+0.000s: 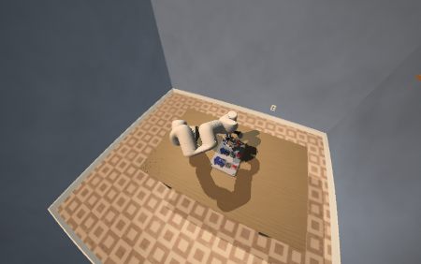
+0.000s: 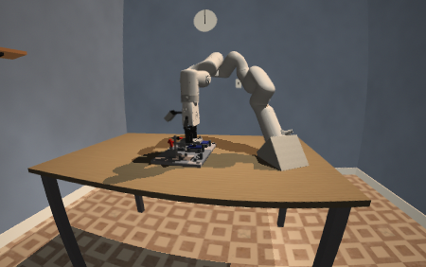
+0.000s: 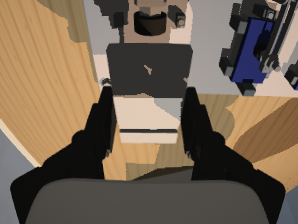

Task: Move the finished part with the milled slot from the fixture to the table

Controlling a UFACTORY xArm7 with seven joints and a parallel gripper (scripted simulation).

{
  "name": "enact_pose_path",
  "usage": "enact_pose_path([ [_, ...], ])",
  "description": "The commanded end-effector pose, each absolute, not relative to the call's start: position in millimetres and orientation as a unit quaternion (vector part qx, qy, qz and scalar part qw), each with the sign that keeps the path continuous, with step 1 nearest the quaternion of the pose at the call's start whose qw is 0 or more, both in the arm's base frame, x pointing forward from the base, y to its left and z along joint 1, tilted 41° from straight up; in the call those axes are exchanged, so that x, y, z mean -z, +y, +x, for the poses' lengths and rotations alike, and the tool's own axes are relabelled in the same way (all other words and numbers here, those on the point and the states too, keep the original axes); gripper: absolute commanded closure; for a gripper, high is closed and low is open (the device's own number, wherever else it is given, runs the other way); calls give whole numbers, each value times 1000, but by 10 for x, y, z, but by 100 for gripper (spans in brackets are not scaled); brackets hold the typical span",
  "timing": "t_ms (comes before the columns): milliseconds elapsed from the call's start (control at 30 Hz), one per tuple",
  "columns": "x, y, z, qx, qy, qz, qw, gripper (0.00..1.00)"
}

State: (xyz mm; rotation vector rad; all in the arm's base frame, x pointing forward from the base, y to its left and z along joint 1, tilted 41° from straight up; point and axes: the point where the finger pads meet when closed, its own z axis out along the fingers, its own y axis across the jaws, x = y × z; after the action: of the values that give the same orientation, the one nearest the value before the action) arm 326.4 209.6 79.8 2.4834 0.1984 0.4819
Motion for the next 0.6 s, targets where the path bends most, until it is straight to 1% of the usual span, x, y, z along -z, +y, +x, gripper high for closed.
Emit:
enact_pose_path([
  [0, -806, 2117, 3265, -183, 76, 935, 296, 100],
  [567, -756, 2188, 3262, -183, 76, 935, 296, 100],
])
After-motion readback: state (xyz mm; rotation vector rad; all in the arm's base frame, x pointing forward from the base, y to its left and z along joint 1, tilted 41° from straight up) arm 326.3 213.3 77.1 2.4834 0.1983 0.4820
